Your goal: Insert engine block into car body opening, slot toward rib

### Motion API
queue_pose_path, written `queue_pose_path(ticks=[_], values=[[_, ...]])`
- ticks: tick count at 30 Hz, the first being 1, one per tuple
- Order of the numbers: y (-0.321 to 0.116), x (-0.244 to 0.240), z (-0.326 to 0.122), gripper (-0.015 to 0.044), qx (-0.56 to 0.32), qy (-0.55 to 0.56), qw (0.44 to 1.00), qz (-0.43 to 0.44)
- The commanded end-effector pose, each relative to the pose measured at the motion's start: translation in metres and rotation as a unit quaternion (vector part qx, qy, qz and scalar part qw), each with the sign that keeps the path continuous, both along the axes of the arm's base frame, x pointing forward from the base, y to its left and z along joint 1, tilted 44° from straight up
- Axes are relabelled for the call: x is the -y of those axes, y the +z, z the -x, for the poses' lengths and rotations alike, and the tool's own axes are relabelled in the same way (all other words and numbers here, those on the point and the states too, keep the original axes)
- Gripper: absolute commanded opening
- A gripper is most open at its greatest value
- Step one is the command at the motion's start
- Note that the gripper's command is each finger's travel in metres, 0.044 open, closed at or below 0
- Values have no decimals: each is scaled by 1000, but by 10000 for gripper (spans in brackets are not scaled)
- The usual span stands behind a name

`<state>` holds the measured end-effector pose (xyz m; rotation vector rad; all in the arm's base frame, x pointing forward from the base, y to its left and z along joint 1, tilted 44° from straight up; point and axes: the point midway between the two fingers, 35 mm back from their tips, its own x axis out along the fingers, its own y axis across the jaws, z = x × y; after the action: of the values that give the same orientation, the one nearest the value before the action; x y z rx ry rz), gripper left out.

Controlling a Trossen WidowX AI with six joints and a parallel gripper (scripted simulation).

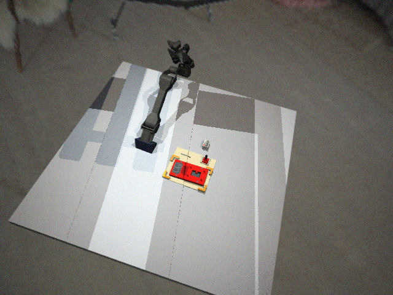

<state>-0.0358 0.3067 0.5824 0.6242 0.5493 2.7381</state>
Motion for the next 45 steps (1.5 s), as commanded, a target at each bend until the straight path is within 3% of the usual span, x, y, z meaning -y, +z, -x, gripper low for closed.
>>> queue_pose_path(ticks=[1,7,24,45], values=[[0,0,0,426,0,0,1000,0],[-2,-12,-20,440,-15,-29,999,22],[-30,-55,-154,440,-137,-197,957,161],[-120,-32,-337,440,-323,-384,799,331]])
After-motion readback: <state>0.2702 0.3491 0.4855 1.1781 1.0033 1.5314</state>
